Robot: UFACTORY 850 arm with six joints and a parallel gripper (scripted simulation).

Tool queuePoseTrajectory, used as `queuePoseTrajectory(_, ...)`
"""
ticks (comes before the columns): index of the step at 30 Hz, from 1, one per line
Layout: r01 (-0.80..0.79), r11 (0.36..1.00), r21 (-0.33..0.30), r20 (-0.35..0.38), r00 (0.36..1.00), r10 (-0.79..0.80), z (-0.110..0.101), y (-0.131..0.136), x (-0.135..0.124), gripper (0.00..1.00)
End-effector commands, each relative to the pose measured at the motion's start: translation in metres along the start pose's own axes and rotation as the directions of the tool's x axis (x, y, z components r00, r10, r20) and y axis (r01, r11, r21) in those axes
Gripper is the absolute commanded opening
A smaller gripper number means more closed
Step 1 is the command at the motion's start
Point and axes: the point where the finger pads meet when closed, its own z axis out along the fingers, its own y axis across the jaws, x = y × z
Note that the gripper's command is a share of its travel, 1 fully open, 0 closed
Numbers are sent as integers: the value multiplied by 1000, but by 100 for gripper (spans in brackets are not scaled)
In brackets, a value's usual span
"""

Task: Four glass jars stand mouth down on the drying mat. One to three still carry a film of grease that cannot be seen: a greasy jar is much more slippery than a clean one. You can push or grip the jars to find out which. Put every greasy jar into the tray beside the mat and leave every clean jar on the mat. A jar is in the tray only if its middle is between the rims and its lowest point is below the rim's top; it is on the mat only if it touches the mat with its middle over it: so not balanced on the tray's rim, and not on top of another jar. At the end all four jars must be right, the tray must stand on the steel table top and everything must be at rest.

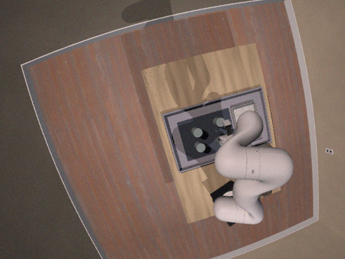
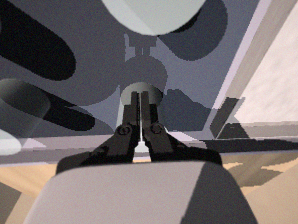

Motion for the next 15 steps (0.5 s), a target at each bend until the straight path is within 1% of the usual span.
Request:
queuePoseTrajectory(1, 0, 1000, 0, -1, 1000, 0, -1, 0, 0, 0)
queuePoseTrajectory(11, 0, 1000, 0, -1, 1000, 0, -1, 0, -1, 0)
queuePoseTrajectory(15, 0, 1000, 0, -1, 1000, 0, 2, 0, 9, 0)
